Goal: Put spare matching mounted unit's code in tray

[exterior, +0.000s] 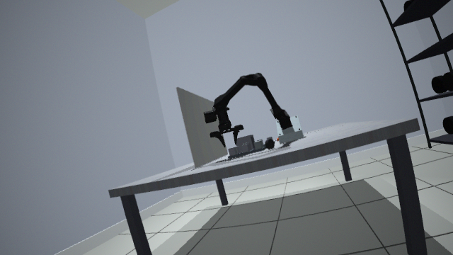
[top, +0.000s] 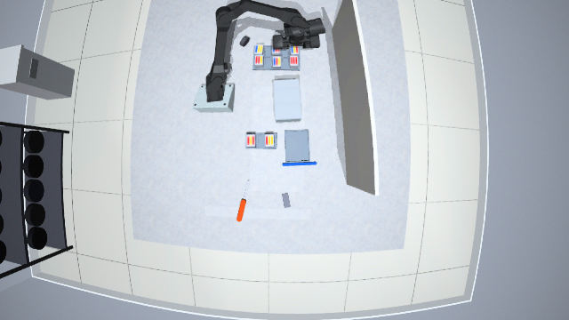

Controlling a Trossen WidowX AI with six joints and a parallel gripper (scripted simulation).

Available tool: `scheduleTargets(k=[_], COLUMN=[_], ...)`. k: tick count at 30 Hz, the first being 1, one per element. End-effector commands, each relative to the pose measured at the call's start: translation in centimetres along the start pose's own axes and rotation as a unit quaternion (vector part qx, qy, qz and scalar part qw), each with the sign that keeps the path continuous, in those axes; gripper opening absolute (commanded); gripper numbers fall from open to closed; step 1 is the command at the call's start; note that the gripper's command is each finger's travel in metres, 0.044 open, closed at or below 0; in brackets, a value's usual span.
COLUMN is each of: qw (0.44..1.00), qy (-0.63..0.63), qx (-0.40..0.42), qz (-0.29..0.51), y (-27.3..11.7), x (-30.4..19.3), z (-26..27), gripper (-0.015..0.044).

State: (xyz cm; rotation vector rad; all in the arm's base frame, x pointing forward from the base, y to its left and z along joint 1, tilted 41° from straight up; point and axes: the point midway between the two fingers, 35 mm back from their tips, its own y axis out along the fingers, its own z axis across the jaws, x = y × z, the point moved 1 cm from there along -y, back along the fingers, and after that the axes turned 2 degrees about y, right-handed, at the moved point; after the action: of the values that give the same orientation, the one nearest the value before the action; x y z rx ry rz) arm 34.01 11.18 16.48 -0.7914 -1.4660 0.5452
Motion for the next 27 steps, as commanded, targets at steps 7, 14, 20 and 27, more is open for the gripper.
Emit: scheduleTargets(k=[7,14,20,27], qw=[1.000,1.000,1.000,1.000], qy=[0.004,0.004,0.004,0.004], qx=[0.002,0.002,0.002,0.002], qz=[0.003,0.002,0.002,0.001], y=[1.8,2.9,3.9,4.7], x=[-0.3,-0.3,-0.3,-0.3], z=[0.1,0.2,0.3,0.4], gripper=[0.0300,0.0300,0.0300,0.0300])
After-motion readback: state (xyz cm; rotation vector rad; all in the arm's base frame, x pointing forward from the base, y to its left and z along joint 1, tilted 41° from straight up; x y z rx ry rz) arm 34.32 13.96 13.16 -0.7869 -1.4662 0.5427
